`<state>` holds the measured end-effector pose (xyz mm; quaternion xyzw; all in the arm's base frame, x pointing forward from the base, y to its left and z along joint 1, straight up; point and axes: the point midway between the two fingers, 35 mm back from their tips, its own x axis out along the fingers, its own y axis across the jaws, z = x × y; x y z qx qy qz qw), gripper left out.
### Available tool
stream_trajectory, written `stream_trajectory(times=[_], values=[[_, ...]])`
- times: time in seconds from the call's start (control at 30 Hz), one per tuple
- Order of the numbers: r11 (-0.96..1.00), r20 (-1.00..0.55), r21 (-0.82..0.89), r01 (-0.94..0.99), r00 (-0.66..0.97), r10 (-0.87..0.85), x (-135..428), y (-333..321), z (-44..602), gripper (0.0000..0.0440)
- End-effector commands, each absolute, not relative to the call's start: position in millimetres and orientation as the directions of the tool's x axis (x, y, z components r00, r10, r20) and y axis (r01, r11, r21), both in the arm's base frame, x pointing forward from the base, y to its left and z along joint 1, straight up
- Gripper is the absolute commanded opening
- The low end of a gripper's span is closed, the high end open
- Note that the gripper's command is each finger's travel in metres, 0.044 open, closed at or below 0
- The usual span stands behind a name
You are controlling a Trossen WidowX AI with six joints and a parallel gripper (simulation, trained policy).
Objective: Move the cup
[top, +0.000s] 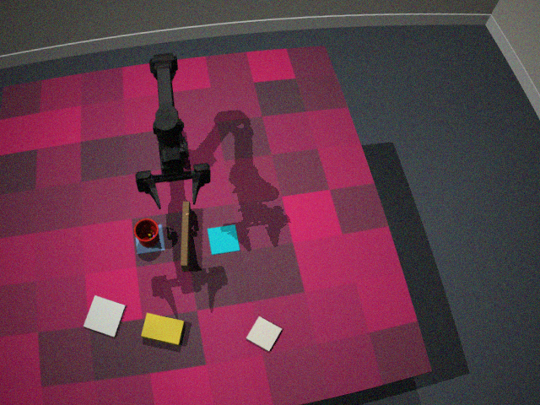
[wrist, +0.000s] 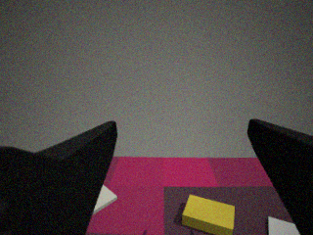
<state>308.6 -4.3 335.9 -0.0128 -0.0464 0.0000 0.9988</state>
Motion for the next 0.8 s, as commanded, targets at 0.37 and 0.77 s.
stream_trajectory(times=[0.37, 0.77], values=[[0.999, -0.042, 0.042, 0.021, 0.999, -0.019, 312, -4, 319, 0.0090], [0.991, -0.219, 0.130, 0.018, 0.976, 0.011, 320, 7, 307, 0.0078]])
